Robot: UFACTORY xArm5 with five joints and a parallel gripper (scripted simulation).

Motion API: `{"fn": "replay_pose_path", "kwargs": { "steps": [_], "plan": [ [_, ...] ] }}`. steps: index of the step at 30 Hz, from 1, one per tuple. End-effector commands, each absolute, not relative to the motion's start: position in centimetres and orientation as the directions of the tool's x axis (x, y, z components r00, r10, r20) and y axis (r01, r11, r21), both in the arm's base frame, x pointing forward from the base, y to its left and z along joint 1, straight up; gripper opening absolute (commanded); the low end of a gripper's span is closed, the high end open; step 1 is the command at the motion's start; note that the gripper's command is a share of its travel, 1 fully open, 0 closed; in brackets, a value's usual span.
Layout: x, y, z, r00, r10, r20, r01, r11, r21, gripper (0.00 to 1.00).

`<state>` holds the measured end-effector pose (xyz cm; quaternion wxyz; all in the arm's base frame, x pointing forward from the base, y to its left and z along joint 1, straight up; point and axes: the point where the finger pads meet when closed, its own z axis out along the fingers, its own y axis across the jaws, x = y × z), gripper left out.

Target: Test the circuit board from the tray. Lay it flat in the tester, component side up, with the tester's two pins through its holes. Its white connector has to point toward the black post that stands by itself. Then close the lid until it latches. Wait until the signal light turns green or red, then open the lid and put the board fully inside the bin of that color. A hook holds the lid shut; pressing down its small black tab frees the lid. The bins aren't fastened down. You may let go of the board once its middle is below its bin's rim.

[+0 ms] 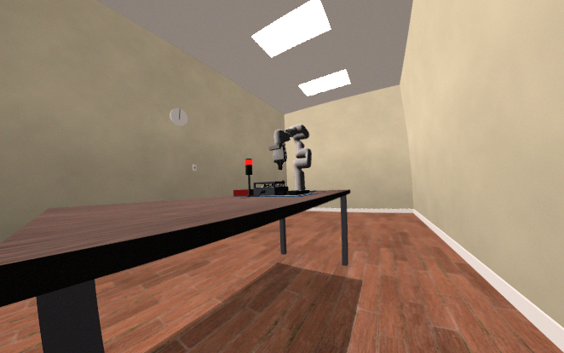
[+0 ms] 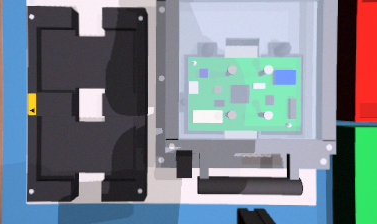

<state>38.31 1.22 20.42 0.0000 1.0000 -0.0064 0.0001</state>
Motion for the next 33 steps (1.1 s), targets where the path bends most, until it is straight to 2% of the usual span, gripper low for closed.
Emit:
{"fn": "replay_pose_path", "kwargs": {
  "steps": [1, 9, 21, 33],
  "plan": [
    [38.4, 2.6, 20.6, 1.000, -0.013, 0.004, -0.013, -1.000, 0.000, 0.00],
    [38.5, 5.3, 20.6, 1.000, -0.013, 0.005, -0.013, -1.000, -0.001, 0.00],
    [38.5, 5.6, 20.3, 1.000, -0.013, 0.005, -0.013, -1.000, -0.001, 0.00],
    [38.5, 5.6, 15.4, 1.000, -0.013, 0.005, -0.013, -1.000, -0.001, 0.00]
  ]
}}
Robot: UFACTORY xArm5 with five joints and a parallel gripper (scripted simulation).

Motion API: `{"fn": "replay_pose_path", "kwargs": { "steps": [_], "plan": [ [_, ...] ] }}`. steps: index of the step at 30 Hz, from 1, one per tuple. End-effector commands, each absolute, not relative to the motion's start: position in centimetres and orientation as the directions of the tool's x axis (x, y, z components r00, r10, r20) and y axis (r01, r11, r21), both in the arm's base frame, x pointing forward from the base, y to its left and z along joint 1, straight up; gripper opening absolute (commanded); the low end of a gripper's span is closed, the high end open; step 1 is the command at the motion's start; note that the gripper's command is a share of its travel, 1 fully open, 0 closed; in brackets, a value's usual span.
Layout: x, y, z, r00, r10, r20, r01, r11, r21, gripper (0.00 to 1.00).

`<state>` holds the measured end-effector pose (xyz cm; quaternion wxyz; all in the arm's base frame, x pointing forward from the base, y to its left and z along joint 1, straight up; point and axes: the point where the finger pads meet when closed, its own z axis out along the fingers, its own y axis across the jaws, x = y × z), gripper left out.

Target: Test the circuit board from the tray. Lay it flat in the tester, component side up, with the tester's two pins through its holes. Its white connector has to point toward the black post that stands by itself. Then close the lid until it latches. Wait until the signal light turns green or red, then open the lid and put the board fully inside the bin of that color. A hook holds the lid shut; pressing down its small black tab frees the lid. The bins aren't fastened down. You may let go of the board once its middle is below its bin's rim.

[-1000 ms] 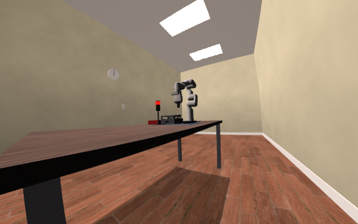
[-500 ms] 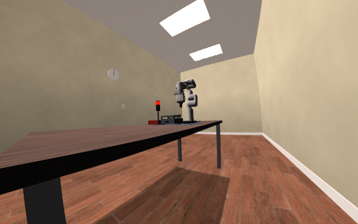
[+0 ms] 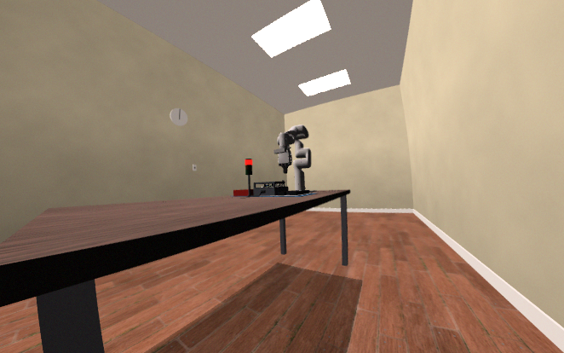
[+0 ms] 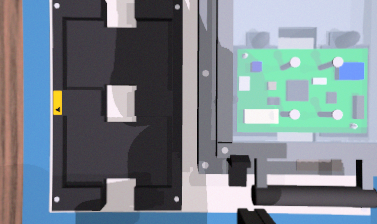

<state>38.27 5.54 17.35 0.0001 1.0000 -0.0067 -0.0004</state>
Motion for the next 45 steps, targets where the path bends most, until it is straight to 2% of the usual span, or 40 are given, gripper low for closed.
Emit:
{"fn": "replay_pose_path", "kwargs": {
  "steps": [1, 8, 24, 45],
  "plan": [
    [38.5, 5.6, 15.4, 1.000, -0.013, 0.005, -0.013, -1.000, -0.001, 0.00],
    [38.5, 5.6, 13.8, 1.000, -0.013, 0.005, -0.013, -1.000, -0.001, 0.00],
    [38.5, 5.6, 13.5, 1.000, -0.013, 0.005, -0.013, -1.000, -0.001, 0.00],
    [38.6, 5.6, 11.1, 1.000, -0.013, 0.005, -0.013, -1.000, -0.001, 0.00]
  ]
}}
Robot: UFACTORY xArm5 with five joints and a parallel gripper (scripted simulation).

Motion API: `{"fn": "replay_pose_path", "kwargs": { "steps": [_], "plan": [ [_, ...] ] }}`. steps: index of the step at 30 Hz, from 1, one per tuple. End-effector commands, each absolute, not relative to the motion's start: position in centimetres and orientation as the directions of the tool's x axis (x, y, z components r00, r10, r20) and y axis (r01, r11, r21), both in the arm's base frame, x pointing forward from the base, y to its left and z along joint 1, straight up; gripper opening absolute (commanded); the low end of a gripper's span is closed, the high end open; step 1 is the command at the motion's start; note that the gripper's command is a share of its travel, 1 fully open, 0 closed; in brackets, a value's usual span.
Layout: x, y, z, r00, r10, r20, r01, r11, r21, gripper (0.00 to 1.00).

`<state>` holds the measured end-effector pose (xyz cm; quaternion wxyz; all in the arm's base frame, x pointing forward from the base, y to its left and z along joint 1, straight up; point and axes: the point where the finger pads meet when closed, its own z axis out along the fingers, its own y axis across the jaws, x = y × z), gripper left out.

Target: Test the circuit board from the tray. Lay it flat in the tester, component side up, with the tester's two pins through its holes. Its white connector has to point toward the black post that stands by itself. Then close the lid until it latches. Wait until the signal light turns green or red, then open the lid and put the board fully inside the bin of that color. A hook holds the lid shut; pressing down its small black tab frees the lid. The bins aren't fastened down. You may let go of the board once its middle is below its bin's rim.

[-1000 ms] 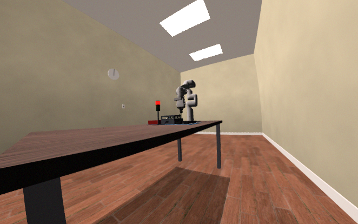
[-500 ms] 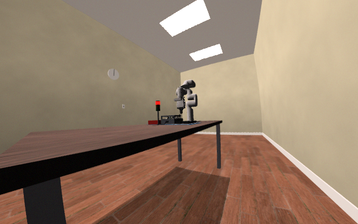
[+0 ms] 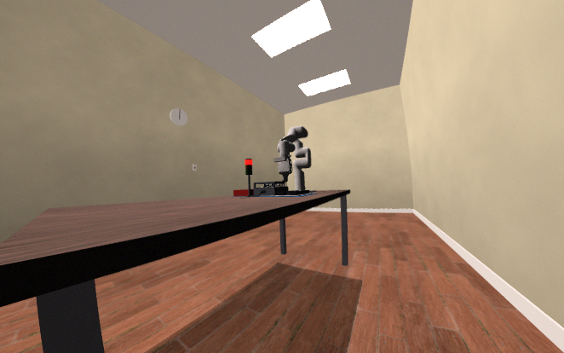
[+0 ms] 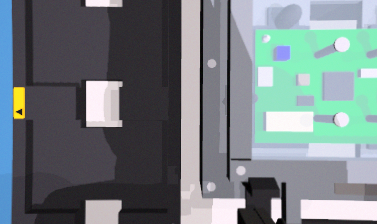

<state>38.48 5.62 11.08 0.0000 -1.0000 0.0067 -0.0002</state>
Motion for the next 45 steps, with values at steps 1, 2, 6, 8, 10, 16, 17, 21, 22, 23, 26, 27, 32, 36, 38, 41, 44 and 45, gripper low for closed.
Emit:
{"fn": "replay_pose_path", "kwargs": {
  "steps": [1, 2, 6, 8, 10, 16, 17, 21, 22, 23, 26, 27, 32, 36, 38, 41, 44, 45],
  "plan": [
    [38.64, 5.64, 11.06, 1.000, -0.013, 0.005, -0.013, -1.000, -0.001, 0.00],
    [38.64, 5.64, 11.06, 1.000, -0.013, 0.005, -0.013, -1.000, -0.001, 0.00],
    [38.64, 5.64, 11.04, 1.000, -0.013, 0.005, -0.013, -1.000, -0.001, 0.00],
    [38.64, 5.64, 11.04, 1.000, -0.013, 0.005, -0.013, -1.000, -0.001, 0.00],
    [38.64, 5.64, 10.97, 1.000, -0.013, 0.005, -0.013, -1.000, -0.001, 0.00],
    [38.64, 5.64, 10.94, 1.000, -0.013, 0.005, -0.013, -1.000, -0.001, 0.00],
    [38.64, 5.64, 10.94, 1.000, -0.013, 0.005, -0.013, -1.000, -0.001, 0.00],
    [38.64, 5.64, 10.85, 1.000, -0.013, 0.005, -0.013, -1.000, -0.001, 0.00],
    [38.64, 5.64, 10.83, 1.000, -0.013, 0.005, -0.013, -1.000, -0.001, 0.00],
    [38.64, 5.64, 10.82, 1.000, -0.013, 0.005, -0.013, -1.000, -0.001, 0.00],
    [38.64, 5.64, 10.82, 1.000, -0.013, 0.005, -0.013, -1.000, -0.001, 0.00],
    [38.64, 5.64, 10.82, 1.000, -0.013, 0.005, -0.013, -1.000, -0.001, 0.00],
    [38.64, 5.64, 10.80, 1.000, -0.013, 0.005, -0.013, -1.000, -0.001, 0.00],
    [38.64, 5.64, 10.70, 1.000, -0.013, 0.005, -0.013, -1.000, -0.001, 0.00],
    [38.64, 5.64, 10.70, 1.000, -0.013, 0.005, -0.013, -1.000, -0.001, 0.00],
    [38.64, 5.64, 10.70, 1.000, -0.013, 0.005, -0.013, -1.000, -0.001, 0.00],
    [38.64, 5.64, 10.70, 1.000, -0.013, 0.005, -0.013, -1.000, -0.001, 0.00],
    [38.64, 5.64, 10.68, 1.000, -0.013, 0.005, -0.013, -1.000, -0.001, 0.00]
  ]
}}
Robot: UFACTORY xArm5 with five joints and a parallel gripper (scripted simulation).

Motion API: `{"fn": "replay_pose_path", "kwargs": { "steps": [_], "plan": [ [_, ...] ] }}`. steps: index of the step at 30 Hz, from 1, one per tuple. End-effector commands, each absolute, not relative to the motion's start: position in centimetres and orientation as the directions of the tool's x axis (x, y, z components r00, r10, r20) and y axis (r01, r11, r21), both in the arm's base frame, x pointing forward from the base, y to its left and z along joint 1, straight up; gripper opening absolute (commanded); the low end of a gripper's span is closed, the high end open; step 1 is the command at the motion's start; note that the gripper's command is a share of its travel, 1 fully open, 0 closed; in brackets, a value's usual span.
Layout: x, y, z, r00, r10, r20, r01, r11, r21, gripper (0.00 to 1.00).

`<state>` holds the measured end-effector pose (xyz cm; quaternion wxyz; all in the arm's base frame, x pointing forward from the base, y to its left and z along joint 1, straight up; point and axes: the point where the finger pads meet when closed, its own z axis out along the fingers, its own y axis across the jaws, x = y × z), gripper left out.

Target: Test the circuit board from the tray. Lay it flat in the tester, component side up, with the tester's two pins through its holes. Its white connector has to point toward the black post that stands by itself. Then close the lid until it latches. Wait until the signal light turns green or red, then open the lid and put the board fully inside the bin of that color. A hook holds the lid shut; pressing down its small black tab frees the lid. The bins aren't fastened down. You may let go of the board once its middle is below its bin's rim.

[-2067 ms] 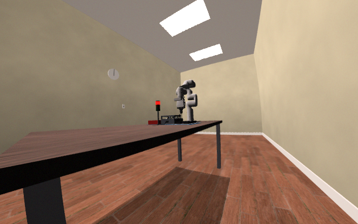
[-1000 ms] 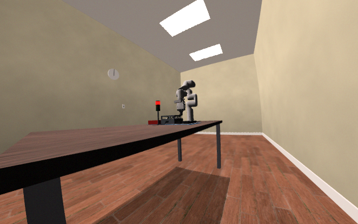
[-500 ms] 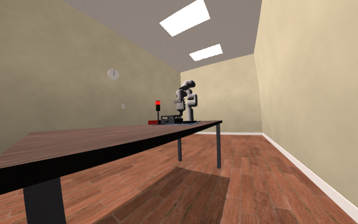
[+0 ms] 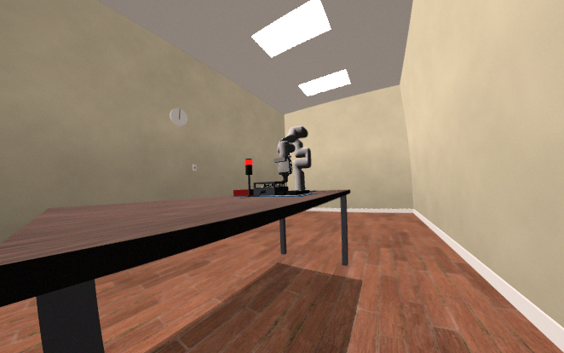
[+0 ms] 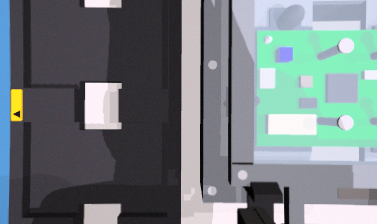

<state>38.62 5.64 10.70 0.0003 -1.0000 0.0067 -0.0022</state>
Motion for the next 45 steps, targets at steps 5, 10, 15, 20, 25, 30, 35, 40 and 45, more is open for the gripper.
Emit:
{"fn": "replay_pose_path", "kwargs": {
  "steps": [5, 10, 15, 20, 25, 30, 35, 40, 45],
  "plan": [
    [38.6, 5.6, 10.6, 1.000, -0.013, 0.005, -0.013, -1.000, -0.001, 0.00],
    [38.6, 5.6, 10.6, 1.000, -0.013, 0.005, -0.013, -1.000, -0.001, 0.00],
    [38.6, 5.6, 10.5, 1.000, -0.013, 0.005, -0.013, -1.000, -0.001, 0.00],
    [38.6, 5.6, 10.5, 1.000, -0.013, 0.005, -0.013, -1.000, -0.001, 0.00],
    [38.6, 5.6, 10.7, 1.000, -0.013, 0.005, -0.013, -1.000, -0.001, 0.00],
    [38.6, 5.6, 12.3, 1.000, -0.013, 0.005, -0.013, -1.000, -0.001, 0.00],
    [38.6, 5.6, 14.7, 1.000, -0.013, 0.005, -0.013, -1.000, -0.001, 0.00],
    [38.6, 5.6, 16.5, 1.000, -0.013, 0.005, -0.013, -1.000, -0.001, 0.00],
    [38.6, 5.6, 16.6, 1.000, -0.013, 0.005, -0.013, -1.000, -0.001, 0.00]
  ]
}}
